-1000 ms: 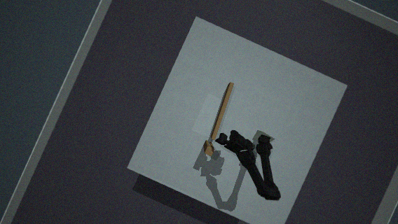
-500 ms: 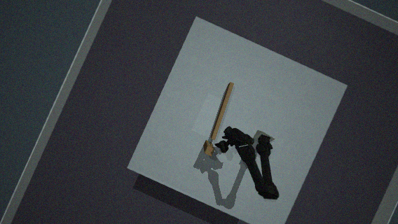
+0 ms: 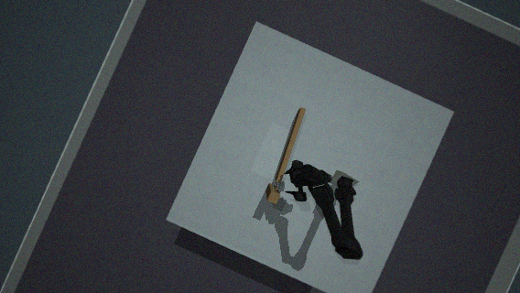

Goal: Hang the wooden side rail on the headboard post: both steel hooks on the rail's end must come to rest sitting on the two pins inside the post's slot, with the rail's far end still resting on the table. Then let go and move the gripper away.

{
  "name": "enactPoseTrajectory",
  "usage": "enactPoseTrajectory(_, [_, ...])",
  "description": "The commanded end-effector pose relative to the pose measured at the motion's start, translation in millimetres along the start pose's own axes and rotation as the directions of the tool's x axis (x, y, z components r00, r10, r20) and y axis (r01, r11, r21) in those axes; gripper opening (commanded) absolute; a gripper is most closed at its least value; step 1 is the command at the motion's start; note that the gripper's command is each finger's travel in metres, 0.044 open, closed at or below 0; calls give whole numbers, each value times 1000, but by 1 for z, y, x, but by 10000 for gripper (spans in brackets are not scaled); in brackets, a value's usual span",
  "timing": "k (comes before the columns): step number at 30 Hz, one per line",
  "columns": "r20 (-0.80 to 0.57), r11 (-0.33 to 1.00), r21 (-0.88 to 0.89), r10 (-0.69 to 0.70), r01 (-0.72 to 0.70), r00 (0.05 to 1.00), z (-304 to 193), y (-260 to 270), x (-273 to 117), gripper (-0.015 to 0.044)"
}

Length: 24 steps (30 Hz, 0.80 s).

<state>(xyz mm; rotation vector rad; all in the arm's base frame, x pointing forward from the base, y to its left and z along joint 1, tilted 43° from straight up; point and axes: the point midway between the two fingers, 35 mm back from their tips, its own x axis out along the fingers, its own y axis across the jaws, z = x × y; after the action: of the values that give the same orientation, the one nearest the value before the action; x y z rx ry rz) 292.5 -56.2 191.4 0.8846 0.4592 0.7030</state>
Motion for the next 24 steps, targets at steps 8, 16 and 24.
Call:
enactPoseTrajectory(8, [24,844,-535,74,-50,997,0,-4,-5,440])
enactPoseTrajectory(16, [25,829,-558,79,-52,997,0,-4,-5,440])
enactPoseTrajectory(24, [25,829,-558,79,-52,997,0,-4,-5,440])
